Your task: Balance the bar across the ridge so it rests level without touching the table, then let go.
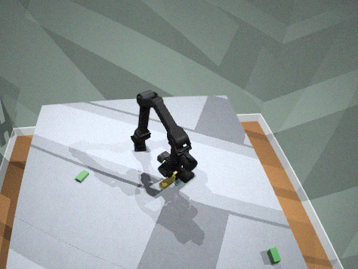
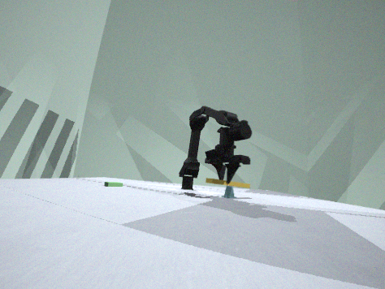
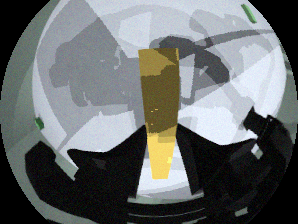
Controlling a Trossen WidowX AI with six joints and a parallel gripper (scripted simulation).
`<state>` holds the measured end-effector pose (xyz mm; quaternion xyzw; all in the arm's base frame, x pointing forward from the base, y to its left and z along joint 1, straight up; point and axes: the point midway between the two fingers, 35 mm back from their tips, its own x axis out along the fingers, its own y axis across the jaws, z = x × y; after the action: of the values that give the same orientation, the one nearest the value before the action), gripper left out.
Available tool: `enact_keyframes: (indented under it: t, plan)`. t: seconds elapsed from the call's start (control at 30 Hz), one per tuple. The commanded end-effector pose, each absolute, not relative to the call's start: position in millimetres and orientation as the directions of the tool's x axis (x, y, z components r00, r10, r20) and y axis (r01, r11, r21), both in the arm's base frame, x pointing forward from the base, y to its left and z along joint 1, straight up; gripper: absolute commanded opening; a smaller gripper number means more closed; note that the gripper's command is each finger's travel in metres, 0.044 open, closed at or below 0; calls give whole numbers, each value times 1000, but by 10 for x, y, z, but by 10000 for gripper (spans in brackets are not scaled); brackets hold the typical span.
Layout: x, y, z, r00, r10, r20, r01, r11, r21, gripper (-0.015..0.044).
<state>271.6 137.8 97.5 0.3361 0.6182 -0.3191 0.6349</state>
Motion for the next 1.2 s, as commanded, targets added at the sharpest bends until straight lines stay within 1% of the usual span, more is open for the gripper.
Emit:
enact_keyframes:
  t: [0.0,1.17]
  plan:
    - [2714,1387,965,29,15,-999,822,568,33,0]
    - [2710,1384,936,29,15,-999,822,568,33,0]
